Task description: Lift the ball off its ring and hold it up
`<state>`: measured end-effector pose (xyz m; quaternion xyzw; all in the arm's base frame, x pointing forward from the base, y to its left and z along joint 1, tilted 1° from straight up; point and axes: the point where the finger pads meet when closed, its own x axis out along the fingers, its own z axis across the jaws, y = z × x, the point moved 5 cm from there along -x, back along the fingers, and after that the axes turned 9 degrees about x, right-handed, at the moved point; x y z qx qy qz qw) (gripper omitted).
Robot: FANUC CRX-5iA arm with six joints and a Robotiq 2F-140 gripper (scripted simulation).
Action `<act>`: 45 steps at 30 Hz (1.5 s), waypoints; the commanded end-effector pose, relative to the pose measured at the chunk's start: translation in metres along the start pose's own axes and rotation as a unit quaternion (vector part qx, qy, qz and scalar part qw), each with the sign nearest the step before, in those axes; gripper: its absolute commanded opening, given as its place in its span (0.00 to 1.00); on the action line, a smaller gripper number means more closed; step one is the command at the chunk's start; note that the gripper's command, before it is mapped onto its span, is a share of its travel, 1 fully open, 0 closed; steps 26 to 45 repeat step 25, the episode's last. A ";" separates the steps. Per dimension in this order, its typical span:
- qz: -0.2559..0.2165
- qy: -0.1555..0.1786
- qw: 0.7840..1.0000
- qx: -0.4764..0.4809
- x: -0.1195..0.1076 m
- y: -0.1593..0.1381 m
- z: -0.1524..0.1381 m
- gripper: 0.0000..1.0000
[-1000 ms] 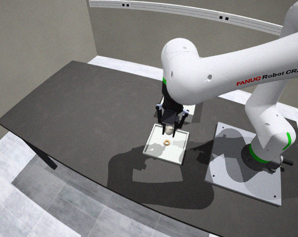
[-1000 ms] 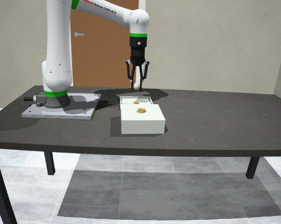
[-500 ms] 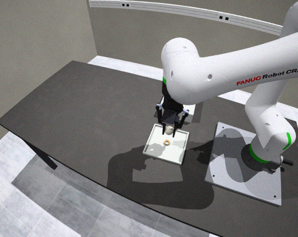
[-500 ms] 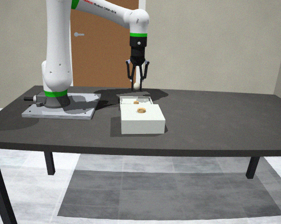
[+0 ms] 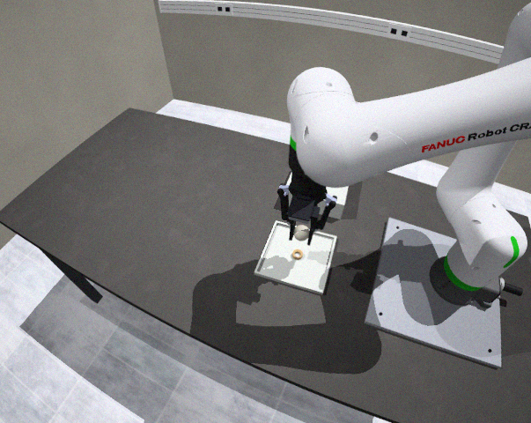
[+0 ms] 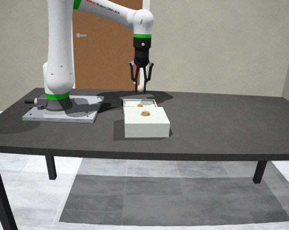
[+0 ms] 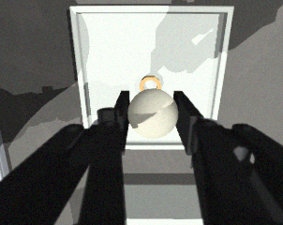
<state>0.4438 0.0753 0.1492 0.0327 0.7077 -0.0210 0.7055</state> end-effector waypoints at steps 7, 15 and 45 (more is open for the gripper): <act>0.000 -0.001 1.000 0.000 -0.001 0.000 0.001 0.10; 0.000 -0.001 1.000 0.000 -0.001 0.000 0.001 0.10; 0.000 -0.001 1.000 0.000 -0.001 0.000 0.001 0.10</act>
